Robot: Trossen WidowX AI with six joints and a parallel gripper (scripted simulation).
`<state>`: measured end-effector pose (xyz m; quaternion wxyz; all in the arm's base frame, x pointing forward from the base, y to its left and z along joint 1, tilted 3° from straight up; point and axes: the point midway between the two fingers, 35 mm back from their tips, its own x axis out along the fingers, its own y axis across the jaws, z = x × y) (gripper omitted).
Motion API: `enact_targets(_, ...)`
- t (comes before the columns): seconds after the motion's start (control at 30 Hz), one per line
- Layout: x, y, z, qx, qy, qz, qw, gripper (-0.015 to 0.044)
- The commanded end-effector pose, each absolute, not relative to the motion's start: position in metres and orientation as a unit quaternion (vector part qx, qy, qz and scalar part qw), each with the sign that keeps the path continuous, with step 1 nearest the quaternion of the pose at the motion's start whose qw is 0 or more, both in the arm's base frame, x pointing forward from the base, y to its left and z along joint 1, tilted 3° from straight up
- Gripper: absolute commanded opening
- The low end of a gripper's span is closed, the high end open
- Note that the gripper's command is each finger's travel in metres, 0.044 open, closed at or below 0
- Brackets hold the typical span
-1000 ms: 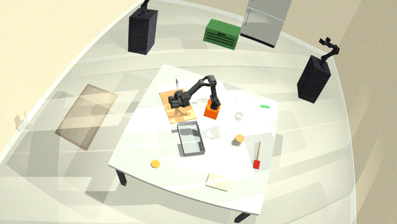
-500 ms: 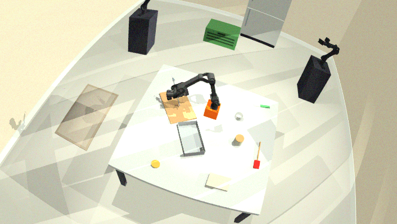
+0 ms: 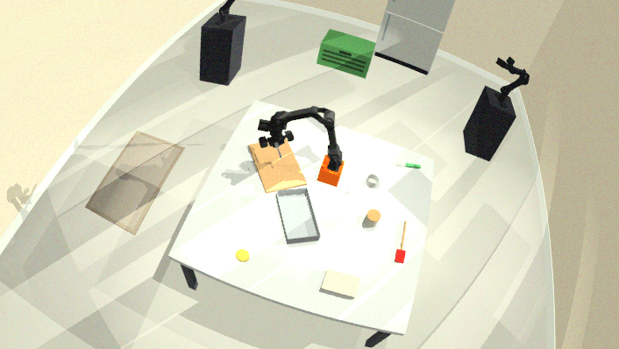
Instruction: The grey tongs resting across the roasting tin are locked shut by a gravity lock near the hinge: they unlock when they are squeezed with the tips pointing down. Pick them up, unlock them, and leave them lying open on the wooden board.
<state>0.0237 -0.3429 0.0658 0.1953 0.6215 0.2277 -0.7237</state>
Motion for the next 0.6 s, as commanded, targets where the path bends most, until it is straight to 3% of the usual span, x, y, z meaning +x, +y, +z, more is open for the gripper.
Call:
enact_targets(0.0, 0.0233, -0.3460, 0.0789, 0.666, 0.221, -0.683, 0.202, -0.0150)
enact_targets(0.57, 0.0234, -0.3477, 0.0771, 0.684, 0.217, -0.665, 0.205, -0.0150)
